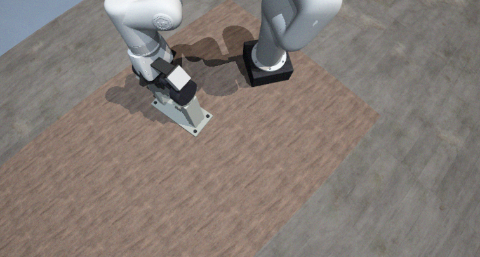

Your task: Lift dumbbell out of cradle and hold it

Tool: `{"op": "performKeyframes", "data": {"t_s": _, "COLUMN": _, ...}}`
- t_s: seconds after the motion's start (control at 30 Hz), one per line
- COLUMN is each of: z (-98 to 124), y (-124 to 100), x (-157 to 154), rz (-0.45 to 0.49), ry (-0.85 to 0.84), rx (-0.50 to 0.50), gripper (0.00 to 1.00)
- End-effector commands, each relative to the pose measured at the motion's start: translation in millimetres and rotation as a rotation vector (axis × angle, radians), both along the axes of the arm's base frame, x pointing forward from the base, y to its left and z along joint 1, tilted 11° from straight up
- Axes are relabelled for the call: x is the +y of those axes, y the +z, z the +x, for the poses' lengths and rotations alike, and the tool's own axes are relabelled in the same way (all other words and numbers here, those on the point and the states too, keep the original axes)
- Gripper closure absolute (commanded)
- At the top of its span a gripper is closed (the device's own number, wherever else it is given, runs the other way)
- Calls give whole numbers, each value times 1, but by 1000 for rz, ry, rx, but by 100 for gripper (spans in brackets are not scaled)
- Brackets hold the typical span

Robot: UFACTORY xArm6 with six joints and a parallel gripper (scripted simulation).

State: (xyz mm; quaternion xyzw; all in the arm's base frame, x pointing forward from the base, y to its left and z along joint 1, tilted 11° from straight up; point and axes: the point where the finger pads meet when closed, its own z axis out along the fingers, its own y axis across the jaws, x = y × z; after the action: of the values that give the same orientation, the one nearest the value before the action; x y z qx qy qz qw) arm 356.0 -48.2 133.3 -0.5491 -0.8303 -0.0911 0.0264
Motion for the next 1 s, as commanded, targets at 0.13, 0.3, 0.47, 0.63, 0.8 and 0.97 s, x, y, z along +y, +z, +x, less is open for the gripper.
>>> {"op": "performKeyframes", "data": {"t_s": 0.13, "z": 1, "y": 8, "x": -2, "rz": -1, "ry": 0, "rx": -3, "gripper": 100}}
{"op": "performKeyframes", "data": {"t_s": 0.3, "z": 0, "y": 14, "x": -3, "rz": -1, "ry": 0, "rx": -3, "gripper": 100}}
{"op": "performKeyframes", "data": {"t_s": 0.47, "z": -1, "y": 21, "x": -4, "rz": -2, "ry": -1, "rx": -3, "gripper": 100}}
{"op": "performKeyframes", "data": {"t_s": 0.63, "z": -3, "y": 32, "x": -6, "rz": -4, "ry": -1, "rx": -2, "gripper": 100}}
{"op": "performKeyframes", "data": {"t_s": 0.8, "z": -3, "y": 45, "x": -9, "rz": -3, "ry": -1, "rx": -2, "gripper": 100}}
{"op": "performKeyframes", "data": {"t_s": 0.97, "z": -4, "y": 53, "x": -10, "rz": -3, "ry": -1, "rx": -3, "gripper": 100}}
